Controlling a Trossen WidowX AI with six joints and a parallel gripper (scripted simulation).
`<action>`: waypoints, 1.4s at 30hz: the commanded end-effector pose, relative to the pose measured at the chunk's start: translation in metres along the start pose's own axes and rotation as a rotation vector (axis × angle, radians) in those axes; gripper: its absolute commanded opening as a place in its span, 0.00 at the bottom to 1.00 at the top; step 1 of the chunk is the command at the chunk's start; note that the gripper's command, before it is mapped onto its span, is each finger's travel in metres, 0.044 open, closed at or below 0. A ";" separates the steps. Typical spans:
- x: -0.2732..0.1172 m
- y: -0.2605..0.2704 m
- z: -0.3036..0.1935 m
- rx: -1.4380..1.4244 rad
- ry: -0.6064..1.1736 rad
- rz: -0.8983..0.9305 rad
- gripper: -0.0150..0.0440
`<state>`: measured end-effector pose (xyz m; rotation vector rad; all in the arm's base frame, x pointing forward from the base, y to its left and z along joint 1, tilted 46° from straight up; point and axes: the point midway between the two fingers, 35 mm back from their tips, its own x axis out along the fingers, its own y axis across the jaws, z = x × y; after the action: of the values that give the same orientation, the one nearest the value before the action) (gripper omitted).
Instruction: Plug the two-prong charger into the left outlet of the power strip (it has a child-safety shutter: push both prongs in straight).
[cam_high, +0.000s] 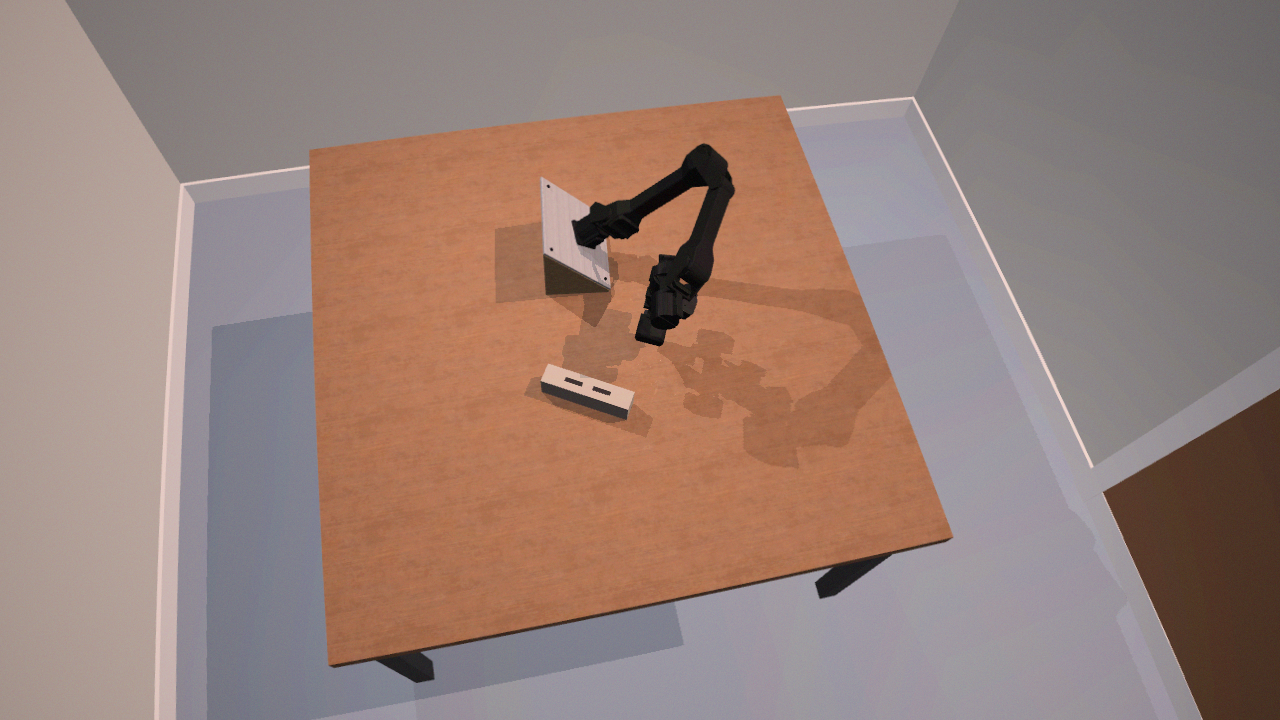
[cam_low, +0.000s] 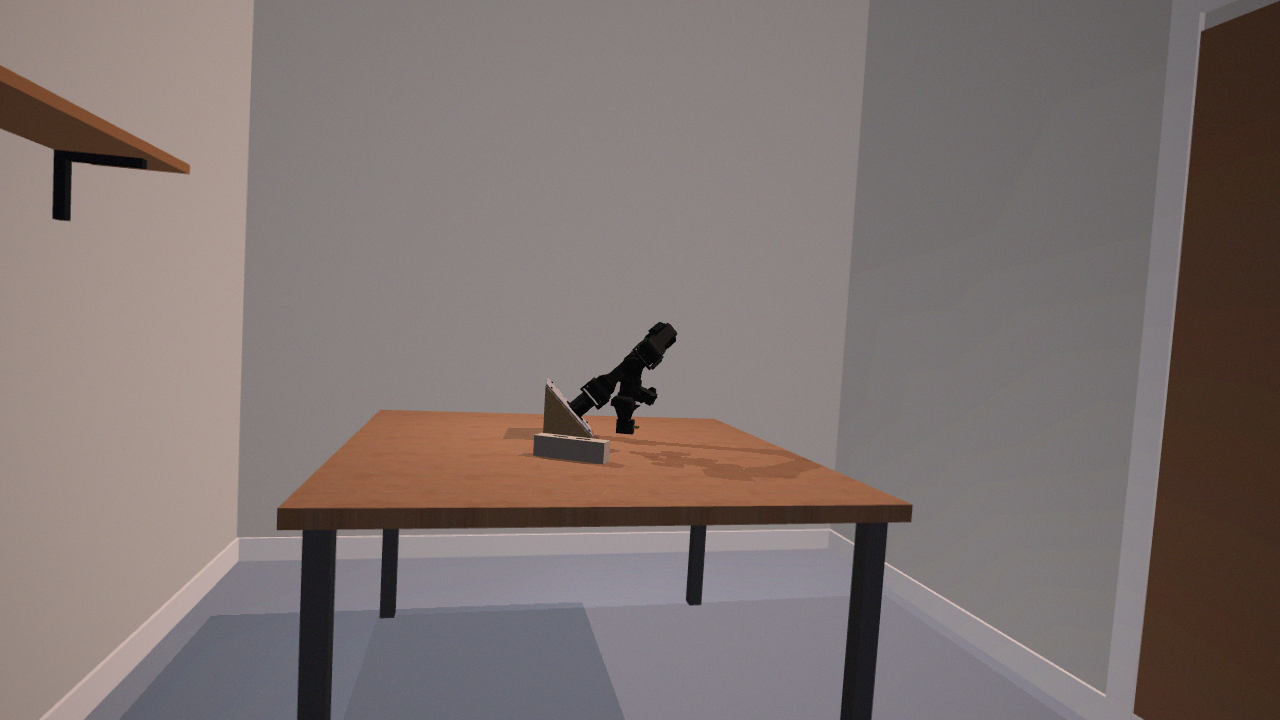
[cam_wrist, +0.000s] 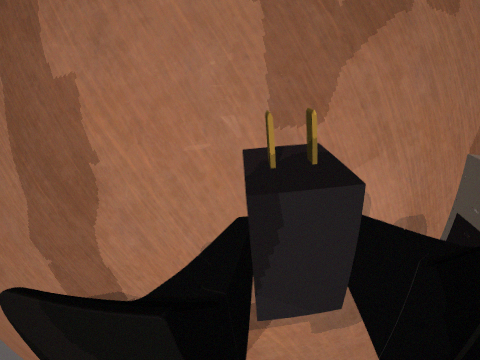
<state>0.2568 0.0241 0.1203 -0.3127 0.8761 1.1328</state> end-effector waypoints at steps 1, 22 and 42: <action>0.001 -0.003 -0.001 0.068 -0.008 0.002 0.25; 0.010 -0.019 -0.011 0.422 -0.017 0.024 0.25; 0.019 -0.033 -0.022 0.759 -0.020 0.047 0.25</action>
<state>0.2767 0.0099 0.0879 0.2941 1.2106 0.7997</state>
